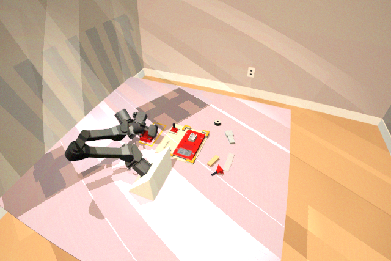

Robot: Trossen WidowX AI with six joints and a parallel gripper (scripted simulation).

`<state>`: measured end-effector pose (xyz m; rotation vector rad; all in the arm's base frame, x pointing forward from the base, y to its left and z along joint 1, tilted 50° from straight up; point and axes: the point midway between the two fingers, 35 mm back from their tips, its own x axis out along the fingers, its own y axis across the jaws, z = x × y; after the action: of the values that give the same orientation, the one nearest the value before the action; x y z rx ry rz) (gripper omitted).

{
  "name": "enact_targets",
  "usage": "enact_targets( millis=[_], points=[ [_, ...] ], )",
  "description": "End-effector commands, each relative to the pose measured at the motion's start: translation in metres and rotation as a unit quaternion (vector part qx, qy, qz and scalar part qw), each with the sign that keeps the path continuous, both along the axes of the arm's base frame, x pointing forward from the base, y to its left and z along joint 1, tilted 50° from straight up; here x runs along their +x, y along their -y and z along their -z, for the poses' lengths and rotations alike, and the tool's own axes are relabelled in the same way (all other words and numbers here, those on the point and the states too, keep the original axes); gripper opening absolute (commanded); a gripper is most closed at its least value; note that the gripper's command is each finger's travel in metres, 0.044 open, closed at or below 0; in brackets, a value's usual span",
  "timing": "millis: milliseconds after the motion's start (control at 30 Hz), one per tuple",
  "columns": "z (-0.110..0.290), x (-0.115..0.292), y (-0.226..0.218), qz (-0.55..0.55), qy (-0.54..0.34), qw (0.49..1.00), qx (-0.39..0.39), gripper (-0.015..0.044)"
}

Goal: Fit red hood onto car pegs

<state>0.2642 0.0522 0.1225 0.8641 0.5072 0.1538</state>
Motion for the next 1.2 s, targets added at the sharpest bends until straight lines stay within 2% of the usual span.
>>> enact_targets(
  millis=[0, 1167],
  points=[
    [0.003, 0.000, -0.002, 0.002, -0.003, 1.000, 0.002, 0.0440],
    [0.016, 0.001, -0.019, 0.002, 0.000, 1.000, 0.003, 0.0440]
  ],
)
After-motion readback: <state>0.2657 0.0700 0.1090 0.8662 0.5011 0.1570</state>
